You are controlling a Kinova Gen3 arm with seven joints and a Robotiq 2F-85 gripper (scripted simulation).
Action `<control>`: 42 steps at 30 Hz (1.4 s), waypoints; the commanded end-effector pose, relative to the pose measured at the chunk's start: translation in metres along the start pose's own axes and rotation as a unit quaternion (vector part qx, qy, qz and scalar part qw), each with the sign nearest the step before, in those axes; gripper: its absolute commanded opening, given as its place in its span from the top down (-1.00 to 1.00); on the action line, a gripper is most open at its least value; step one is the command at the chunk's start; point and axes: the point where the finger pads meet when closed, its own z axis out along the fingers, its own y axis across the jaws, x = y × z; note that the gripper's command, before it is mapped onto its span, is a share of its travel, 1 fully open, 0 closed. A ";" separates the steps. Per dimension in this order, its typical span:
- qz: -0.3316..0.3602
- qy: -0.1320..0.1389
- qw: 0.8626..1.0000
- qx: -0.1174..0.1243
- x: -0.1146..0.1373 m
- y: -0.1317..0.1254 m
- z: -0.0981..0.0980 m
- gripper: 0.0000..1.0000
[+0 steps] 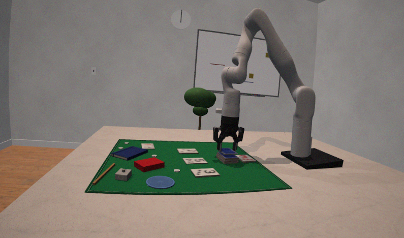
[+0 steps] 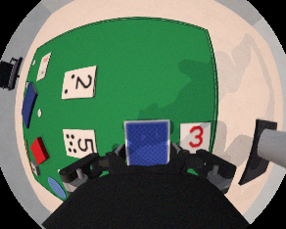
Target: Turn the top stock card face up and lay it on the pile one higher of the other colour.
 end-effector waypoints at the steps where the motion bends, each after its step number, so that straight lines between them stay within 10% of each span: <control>1: 0.004 0.000 1.000 0.001 0.004 0.000 0.000 -0.43; 42: 0.008 0.000 1.000 0.001 0.011 0.000 0.005 -0.43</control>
